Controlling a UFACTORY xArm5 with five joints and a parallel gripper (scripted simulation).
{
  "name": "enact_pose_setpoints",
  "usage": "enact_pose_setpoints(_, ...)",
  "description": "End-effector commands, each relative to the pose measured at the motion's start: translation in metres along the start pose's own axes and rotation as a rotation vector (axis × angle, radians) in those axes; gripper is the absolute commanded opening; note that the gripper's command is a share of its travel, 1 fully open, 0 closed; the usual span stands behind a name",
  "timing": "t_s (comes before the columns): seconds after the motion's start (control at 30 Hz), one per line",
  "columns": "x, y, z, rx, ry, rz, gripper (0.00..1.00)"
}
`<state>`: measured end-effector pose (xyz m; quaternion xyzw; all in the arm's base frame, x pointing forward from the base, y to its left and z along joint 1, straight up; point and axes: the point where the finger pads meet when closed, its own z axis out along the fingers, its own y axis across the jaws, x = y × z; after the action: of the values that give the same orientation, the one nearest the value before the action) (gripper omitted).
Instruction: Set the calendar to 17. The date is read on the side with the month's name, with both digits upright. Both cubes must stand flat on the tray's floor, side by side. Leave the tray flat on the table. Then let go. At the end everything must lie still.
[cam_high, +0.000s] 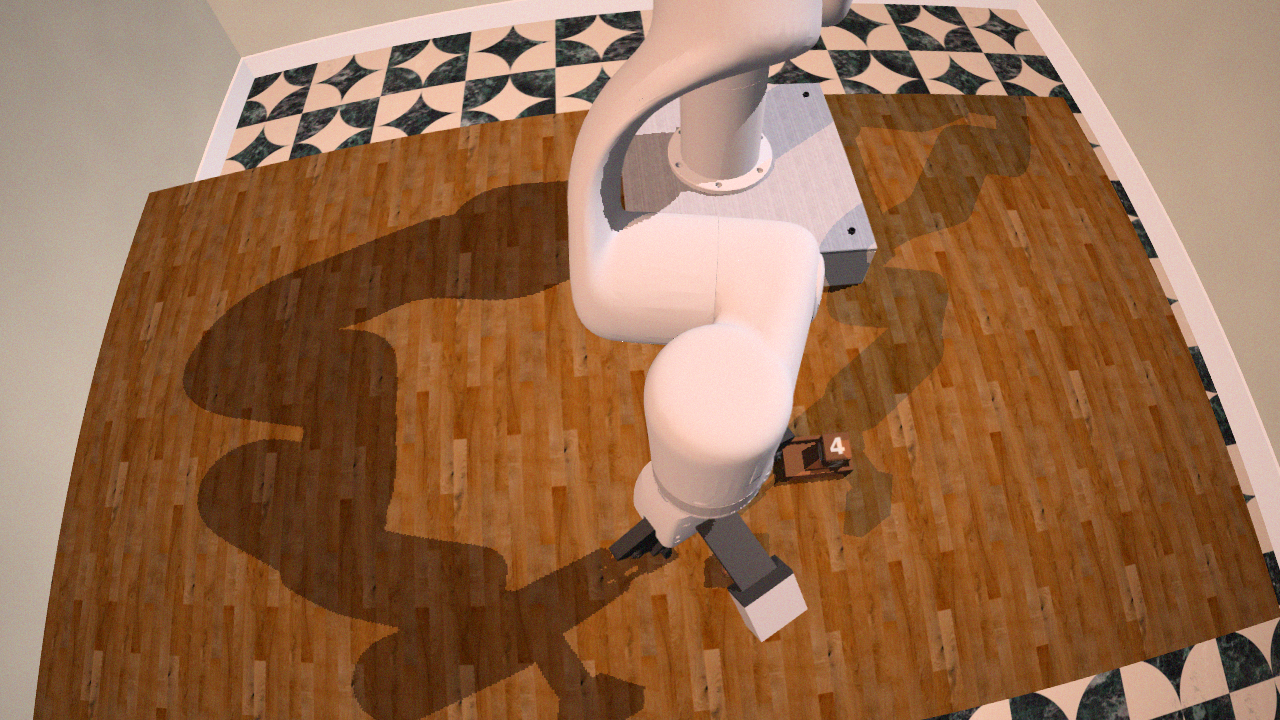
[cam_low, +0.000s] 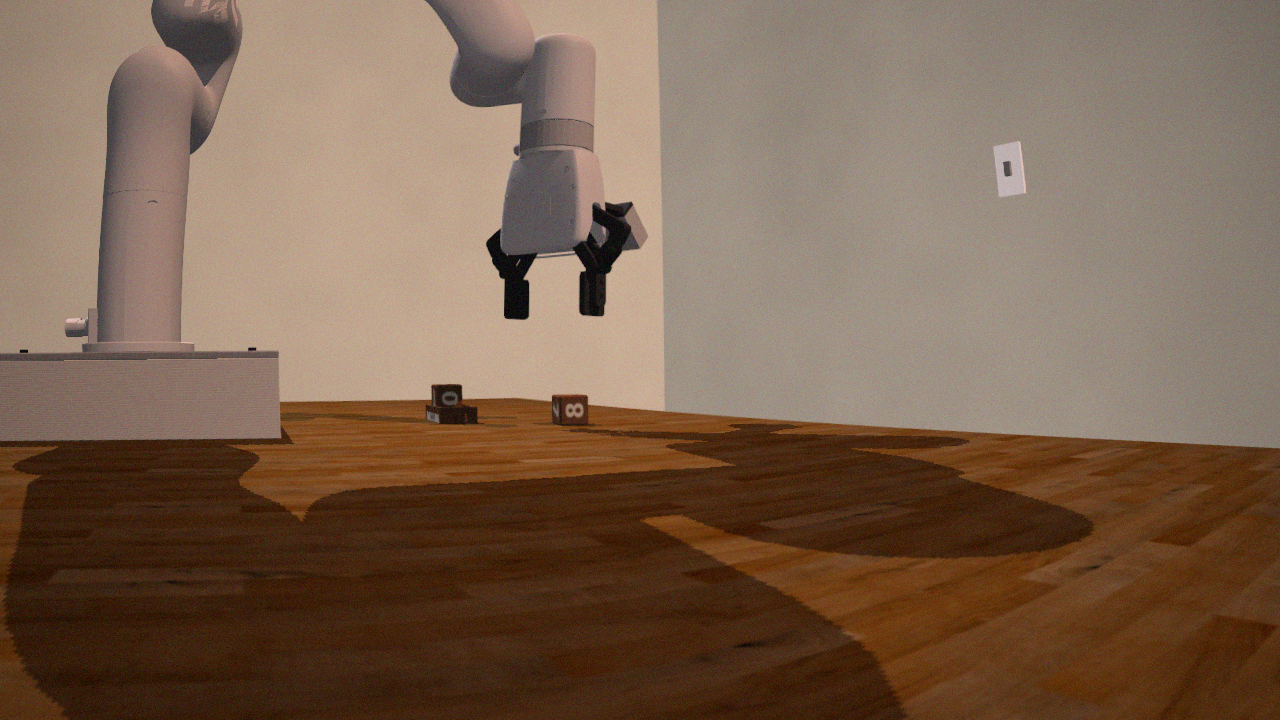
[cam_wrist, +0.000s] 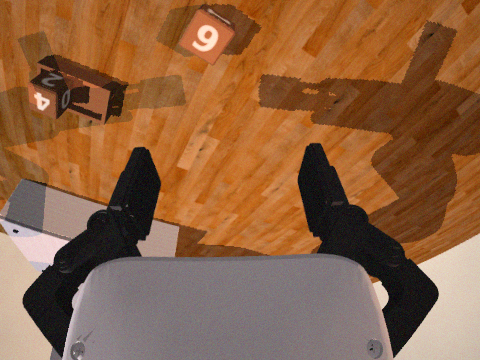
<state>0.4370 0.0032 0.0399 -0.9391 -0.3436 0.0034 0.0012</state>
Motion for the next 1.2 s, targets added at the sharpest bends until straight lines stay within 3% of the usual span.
enact_pose_setpoints(0.0, -0.012, 0.003, -0.004, -0.006, 0.006, -0.174, 1.0)
enact_pose_setpoints(1.17, -0.076, 0.005, -0.011, -0.009, 0.003, -0.98, 1.0)
